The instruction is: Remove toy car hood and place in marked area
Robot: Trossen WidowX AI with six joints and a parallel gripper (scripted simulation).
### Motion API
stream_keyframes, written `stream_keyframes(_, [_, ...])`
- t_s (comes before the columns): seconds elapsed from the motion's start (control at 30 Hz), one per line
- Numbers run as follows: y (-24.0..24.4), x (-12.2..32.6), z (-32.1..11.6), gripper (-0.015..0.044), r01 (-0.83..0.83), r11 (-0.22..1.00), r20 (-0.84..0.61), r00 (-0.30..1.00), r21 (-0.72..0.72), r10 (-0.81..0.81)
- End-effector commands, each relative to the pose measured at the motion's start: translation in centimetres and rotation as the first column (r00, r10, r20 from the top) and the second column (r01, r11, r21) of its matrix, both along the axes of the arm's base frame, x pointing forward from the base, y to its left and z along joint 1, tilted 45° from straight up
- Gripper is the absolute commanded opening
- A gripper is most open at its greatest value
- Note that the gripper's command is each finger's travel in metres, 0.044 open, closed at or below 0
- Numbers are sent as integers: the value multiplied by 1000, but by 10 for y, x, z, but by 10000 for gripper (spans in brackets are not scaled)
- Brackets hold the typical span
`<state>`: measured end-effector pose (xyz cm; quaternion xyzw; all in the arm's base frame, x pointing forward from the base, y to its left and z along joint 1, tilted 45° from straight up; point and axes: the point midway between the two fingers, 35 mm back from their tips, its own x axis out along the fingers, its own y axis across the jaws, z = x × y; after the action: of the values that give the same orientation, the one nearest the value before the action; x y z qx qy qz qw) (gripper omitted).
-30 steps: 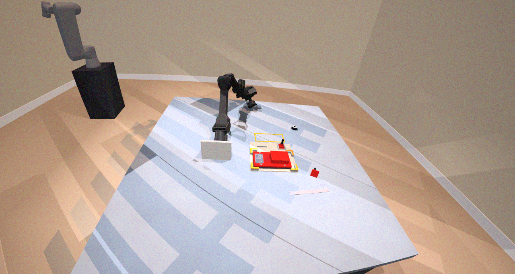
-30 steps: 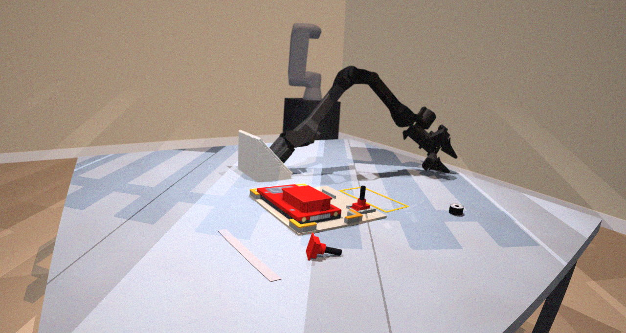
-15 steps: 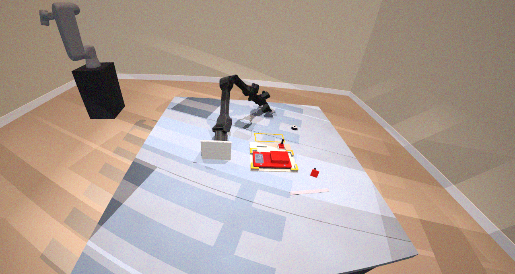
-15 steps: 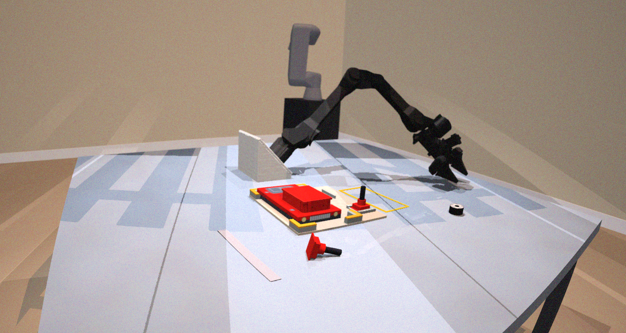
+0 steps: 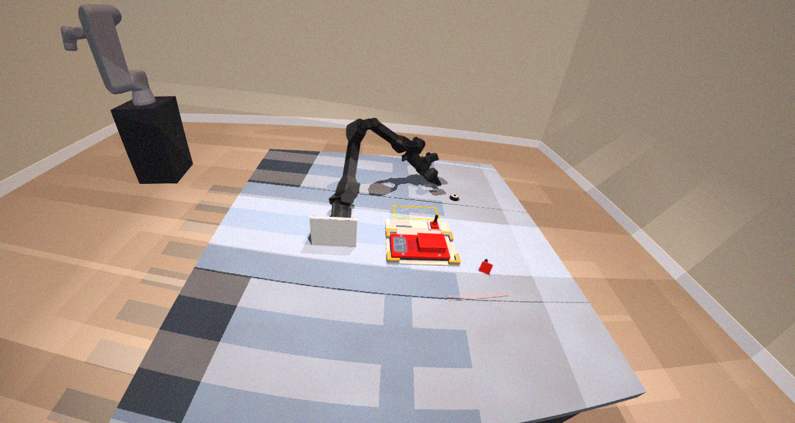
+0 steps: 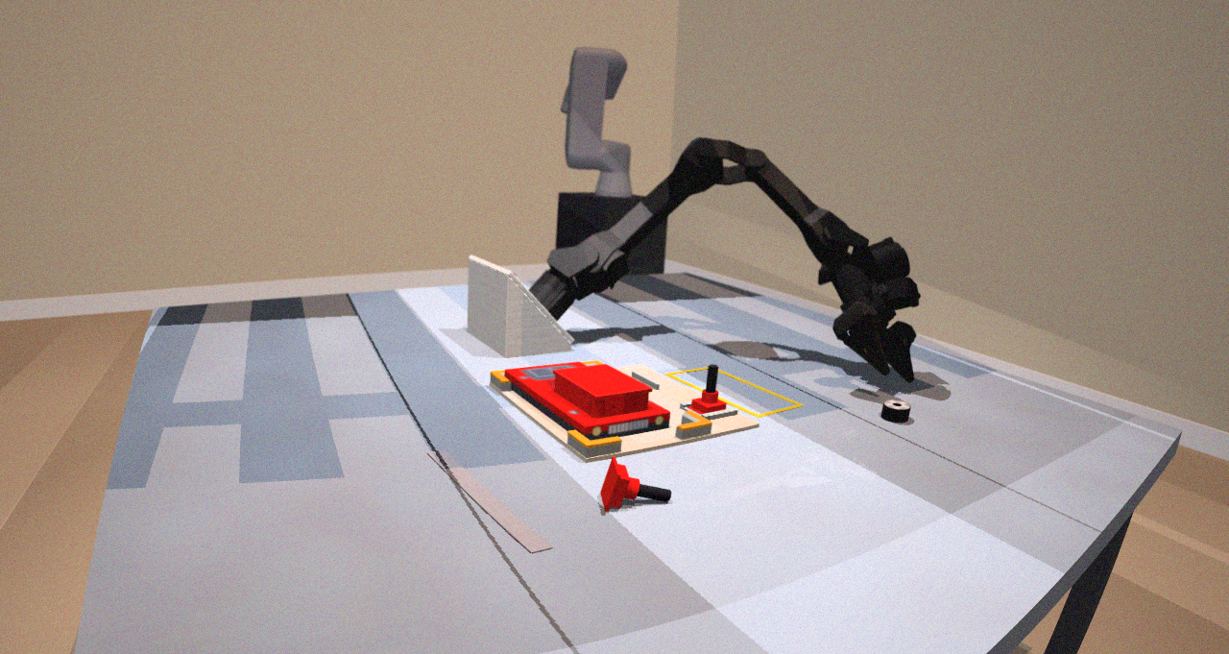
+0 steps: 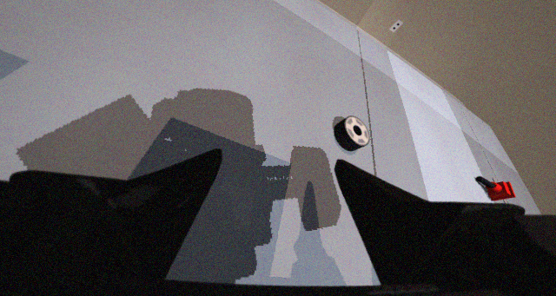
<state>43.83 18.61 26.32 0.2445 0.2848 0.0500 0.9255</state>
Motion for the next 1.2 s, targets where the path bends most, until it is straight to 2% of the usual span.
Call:
stream_keyframes(0.0, [-32, 13, -29, 440, -9, 996, -84, 996, -88, 1])
stream_keyframes(0.33, [-106, 25, -92, 440, -64, 976, -292, 956, -207, 0])
stream_keyframes(0.63, [-180, 11, -150, 440, -141, 967, -496, 868, -212, 17])
stream_keyframes(0.9, [-243, -18, -194, 440, -254, 961, -652, 749, -113, 121])
stream_keyframes(1.17, [-301, -65, -229, 440, -313, 945, -714, 641, 91, 281])
